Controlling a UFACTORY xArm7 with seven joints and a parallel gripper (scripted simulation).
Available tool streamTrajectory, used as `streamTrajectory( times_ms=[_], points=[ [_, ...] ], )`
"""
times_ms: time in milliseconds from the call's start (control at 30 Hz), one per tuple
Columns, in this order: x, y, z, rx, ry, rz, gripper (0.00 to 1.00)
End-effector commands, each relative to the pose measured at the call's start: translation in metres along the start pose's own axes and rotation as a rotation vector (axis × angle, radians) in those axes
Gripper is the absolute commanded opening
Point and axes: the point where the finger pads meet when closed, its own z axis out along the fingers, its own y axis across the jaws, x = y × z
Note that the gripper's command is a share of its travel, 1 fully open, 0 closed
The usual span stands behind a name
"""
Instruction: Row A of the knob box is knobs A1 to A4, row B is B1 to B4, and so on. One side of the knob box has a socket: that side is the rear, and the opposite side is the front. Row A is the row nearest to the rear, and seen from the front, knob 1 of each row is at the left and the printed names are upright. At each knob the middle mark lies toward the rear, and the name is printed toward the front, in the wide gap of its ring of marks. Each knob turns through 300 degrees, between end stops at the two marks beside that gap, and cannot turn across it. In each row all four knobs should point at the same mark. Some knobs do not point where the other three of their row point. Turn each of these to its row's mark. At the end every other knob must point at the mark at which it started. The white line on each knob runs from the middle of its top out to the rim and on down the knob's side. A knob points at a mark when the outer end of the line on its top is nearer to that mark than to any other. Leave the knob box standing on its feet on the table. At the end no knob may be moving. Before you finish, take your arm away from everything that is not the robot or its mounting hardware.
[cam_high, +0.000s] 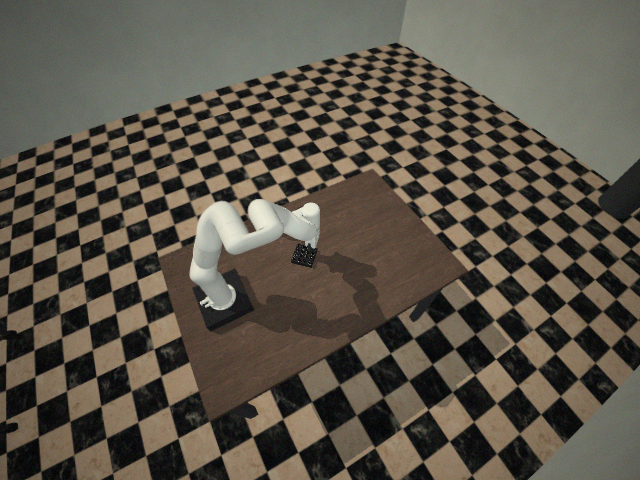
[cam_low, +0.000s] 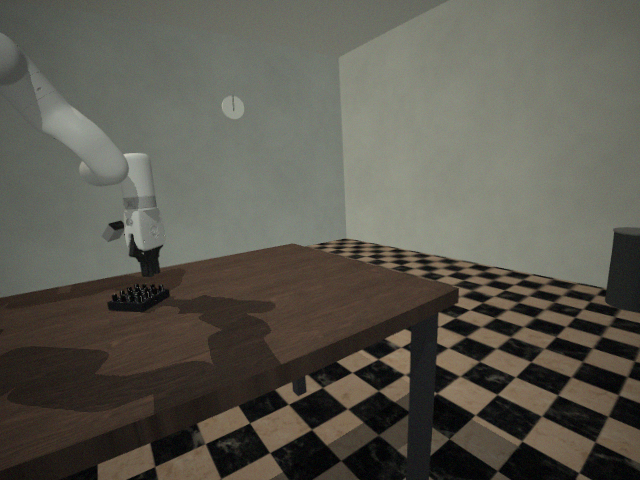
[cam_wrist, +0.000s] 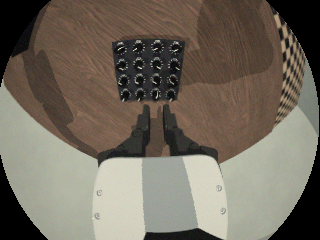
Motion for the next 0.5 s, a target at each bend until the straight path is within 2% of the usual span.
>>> streamTrajectory(
  times_ms=[0,467],
  points=[
    [-0.001,0.001,0.002,-0.003,-0.003,0.0,0.19],
    [-0.001,0.001,0.018,-0.003,-0.003,0.0,0.19]
  ],
)
